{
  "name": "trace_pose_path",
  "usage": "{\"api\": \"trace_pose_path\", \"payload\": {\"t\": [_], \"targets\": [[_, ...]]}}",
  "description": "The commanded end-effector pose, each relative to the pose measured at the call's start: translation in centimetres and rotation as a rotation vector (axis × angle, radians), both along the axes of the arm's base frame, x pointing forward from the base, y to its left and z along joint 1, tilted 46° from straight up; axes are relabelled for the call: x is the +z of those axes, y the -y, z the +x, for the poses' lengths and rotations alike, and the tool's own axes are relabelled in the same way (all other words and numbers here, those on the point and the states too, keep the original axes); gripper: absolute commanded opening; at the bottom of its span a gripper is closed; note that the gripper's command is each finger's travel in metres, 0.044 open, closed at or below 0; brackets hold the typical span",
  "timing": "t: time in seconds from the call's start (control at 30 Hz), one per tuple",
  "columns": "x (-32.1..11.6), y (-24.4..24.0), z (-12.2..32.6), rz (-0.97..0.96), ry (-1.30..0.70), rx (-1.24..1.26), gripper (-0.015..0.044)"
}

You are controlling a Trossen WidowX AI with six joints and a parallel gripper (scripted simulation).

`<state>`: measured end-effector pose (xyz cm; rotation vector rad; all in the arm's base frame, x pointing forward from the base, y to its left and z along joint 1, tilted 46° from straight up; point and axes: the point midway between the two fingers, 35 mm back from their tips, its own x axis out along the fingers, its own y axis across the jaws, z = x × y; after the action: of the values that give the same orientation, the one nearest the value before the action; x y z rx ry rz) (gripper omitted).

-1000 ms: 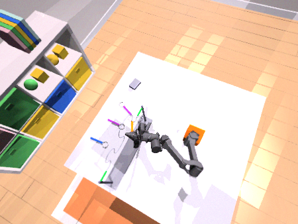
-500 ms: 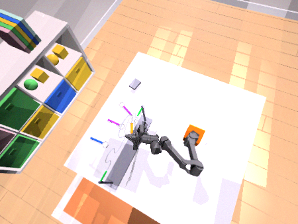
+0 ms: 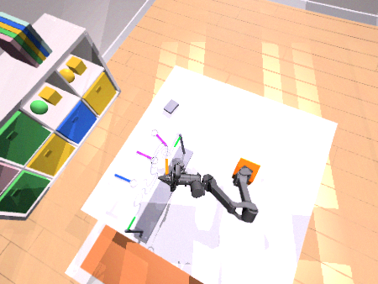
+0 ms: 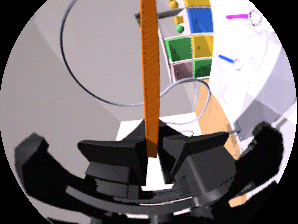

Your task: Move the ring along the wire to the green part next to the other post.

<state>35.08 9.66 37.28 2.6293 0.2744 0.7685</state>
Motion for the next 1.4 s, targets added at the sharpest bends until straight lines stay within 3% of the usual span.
{"api": "trace_pose_path", "payload": {"t": [0.0,0.8,1.37], "targets": [[-1.1,-1.5,-0.2,-0.104,0.019,0.002,-0.015],[-8.0,-7.8,-0.6,-0.677,0.089,-0.058,-0.015],[-14.1,-9.1,-0.8,-1.043,0.176,-0.072,-0.015]]}}
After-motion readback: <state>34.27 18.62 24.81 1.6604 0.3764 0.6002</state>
